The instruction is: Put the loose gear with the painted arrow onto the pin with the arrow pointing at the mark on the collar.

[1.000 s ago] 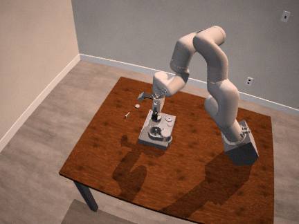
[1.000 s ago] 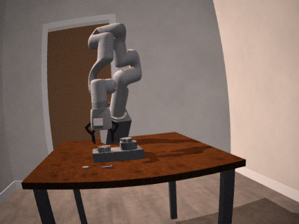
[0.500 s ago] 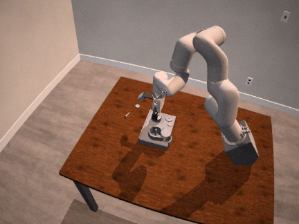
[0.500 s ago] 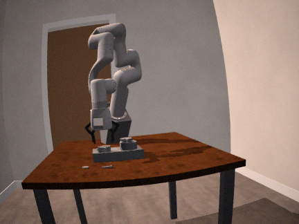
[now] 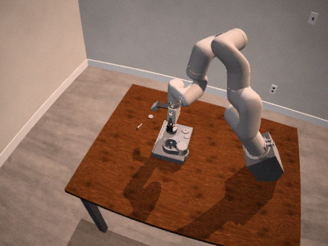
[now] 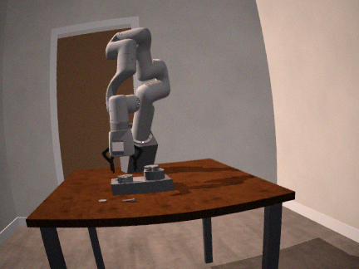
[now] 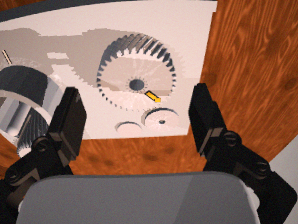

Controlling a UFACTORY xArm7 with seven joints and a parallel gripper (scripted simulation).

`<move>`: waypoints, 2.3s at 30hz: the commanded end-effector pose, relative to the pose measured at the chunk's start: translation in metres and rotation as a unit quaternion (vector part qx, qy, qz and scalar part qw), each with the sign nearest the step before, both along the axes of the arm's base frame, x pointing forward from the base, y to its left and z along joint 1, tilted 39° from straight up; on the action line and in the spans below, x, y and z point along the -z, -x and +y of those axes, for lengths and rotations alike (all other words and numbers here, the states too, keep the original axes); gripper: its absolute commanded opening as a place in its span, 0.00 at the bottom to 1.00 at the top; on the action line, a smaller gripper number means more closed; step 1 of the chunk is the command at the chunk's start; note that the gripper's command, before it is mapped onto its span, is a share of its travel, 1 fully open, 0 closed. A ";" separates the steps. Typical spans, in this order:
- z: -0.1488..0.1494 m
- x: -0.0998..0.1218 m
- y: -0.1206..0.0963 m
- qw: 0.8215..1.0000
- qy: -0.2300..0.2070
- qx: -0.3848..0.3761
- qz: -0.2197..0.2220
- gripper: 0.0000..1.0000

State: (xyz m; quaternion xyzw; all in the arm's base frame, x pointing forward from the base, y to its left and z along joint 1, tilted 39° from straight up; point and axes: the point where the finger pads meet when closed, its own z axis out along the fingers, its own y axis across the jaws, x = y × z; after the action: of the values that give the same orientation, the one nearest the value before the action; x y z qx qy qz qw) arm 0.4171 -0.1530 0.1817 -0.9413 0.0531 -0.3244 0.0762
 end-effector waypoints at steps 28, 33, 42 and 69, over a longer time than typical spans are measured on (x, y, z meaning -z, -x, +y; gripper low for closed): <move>0.002 0.020 -0.017 1.000 0.000 0.001 -0.001 0.93; 0.003 0.024 -0.020 1.000 0.000 0.001 -0.001 0.93; 0.003 0.027 -0.023 1.000 0.000 0.001 -0.001 0.93; 0.003 0.029 -0.024 1.000 0.000 0.001 -0.001 0.00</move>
State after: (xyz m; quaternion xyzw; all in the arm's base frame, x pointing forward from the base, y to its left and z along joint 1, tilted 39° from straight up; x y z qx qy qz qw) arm 0.4406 -0.1497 0.1526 -0.9411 0.0541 -0.3250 0.0761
